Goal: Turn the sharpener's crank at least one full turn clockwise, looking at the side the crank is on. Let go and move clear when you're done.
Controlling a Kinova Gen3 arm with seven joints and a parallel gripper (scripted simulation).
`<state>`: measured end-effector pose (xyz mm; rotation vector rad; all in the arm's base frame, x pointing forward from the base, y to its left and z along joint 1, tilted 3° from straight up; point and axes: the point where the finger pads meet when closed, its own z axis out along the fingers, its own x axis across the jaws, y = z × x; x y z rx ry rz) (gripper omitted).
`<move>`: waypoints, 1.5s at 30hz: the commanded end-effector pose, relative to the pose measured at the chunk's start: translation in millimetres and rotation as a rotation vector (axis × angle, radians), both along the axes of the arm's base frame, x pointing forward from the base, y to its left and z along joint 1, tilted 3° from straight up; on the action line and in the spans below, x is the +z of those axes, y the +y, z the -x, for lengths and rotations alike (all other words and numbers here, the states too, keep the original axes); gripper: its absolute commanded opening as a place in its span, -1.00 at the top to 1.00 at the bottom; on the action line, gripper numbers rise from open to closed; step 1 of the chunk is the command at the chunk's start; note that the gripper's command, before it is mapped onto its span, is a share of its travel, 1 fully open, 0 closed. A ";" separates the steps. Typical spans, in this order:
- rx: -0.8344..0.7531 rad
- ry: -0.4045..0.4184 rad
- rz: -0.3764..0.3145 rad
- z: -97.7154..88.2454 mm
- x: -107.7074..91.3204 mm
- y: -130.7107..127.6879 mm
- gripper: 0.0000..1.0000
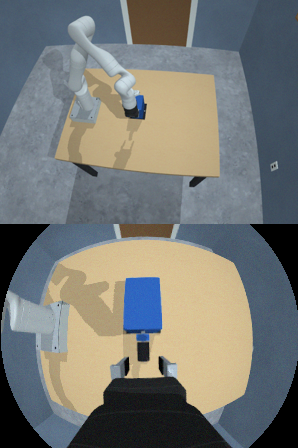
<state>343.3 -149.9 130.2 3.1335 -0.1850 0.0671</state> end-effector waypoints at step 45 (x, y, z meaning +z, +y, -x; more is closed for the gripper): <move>0.000 -0.001 -0.005 -1.1 -7.6 1.7 -0.93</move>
